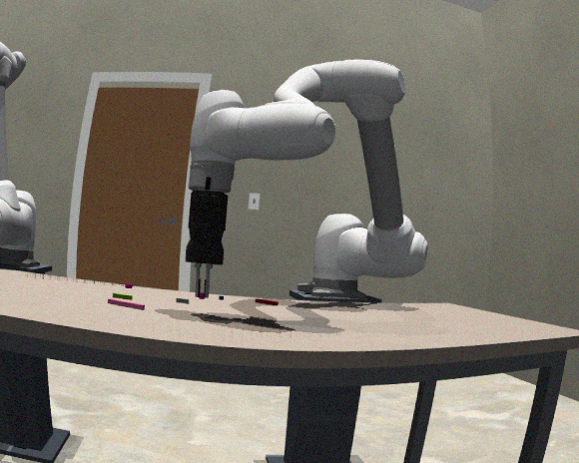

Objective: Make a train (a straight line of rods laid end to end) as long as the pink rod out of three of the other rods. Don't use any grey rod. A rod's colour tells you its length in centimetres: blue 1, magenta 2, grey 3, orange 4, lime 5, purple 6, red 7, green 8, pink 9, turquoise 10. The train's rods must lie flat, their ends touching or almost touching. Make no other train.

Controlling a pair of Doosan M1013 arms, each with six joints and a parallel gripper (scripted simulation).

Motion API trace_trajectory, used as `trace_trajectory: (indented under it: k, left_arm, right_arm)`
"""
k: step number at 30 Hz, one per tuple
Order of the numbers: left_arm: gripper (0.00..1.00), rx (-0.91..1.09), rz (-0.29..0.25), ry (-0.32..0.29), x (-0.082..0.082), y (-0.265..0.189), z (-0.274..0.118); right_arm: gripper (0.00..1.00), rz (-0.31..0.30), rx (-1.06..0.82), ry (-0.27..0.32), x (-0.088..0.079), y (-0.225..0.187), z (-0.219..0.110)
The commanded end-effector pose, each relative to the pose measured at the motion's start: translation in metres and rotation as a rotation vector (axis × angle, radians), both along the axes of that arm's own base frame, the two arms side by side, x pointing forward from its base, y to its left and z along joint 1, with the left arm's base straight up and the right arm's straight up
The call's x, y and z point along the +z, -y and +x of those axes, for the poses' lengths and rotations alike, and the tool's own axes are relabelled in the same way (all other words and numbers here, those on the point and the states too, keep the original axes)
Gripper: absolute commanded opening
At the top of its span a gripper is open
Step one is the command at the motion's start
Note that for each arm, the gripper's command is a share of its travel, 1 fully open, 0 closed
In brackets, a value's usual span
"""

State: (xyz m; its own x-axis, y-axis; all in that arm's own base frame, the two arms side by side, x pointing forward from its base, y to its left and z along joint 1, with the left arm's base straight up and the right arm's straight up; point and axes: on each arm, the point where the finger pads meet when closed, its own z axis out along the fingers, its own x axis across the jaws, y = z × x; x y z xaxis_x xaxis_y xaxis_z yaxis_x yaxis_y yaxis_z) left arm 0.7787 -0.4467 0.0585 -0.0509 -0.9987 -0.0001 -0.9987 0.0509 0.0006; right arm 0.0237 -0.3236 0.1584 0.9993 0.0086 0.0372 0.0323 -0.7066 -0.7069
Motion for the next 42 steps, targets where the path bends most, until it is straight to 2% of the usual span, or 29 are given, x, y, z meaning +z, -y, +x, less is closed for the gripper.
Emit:
trace_trajectory:
  k: [1,5,10,42]
  left_arm:
    - [0.24,0.000,-0.001,0.002,-0.007,0.000,0.001]
    - [0.24,0.000,-0.001,0.002,-0.018,0.001,0.001]
    - [0.24,0.000,-0.001,0.002,-0.024,0.001,0.001]
    - [0.24,0.000,-0.001,0.002,-0.024,0.001,0.001]
  right_arm:
    - [1.00,-0.001,0.000,0.000,0.000,0.000,0.000]
    - [1.00,-0.001,0.000,0.000,0.000,0.000,0.000]
    - [1.00,-0.001,0.000,0.000,0.000,0.000,0.000]
    - [1.00,-0.001,0.000,0.000,0.000,0.000,0.000]
